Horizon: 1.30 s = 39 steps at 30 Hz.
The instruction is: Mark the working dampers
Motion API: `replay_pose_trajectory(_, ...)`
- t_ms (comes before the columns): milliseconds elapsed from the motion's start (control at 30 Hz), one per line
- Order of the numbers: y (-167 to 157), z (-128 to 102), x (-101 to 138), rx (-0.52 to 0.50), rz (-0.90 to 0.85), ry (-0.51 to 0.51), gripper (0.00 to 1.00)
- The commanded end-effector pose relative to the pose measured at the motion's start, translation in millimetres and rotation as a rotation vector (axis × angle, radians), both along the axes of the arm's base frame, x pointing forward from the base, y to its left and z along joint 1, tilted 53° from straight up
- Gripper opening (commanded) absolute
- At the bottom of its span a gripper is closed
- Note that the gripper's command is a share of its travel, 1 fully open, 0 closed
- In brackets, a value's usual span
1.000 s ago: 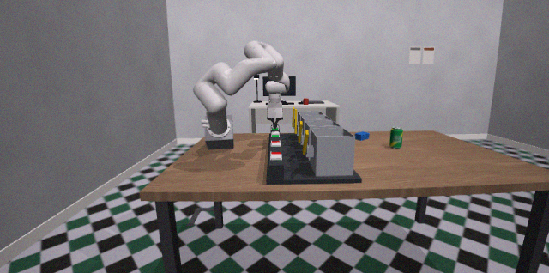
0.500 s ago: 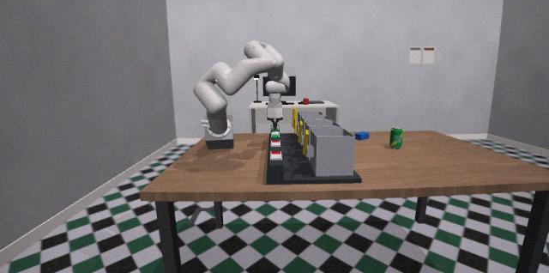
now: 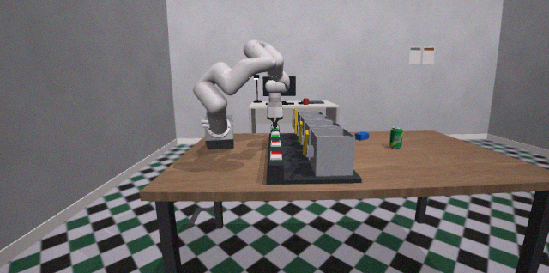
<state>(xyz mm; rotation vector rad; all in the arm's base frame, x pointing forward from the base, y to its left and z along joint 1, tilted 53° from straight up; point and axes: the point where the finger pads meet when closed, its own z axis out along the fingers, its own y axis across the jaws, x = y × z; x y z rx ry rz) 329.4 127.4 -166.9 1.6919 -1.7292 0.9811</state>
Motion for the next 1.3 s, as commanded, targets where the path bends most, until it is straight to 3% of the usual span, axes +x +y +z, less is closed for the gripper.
replay_pose_trajectory(0, 9, 6, 0, 0.003, 0.002, -0.003, 0.00)
replay_pose_trajectory(333, 28, 21, -3, 0.003, 0.002, -0.003, 0.00)
replay_pose_trajectory(833, 30, 22, -3, 0.003, 0.002, -0.003, 0.00)
replay_pose_trajectory(867, 30, 22, -3, 0.003, 0.002, -0.003, 1.00)
replay_pose_trajectory(1267, 41, 30, -5, 0.003, 0.002, -0.003, 1.00)
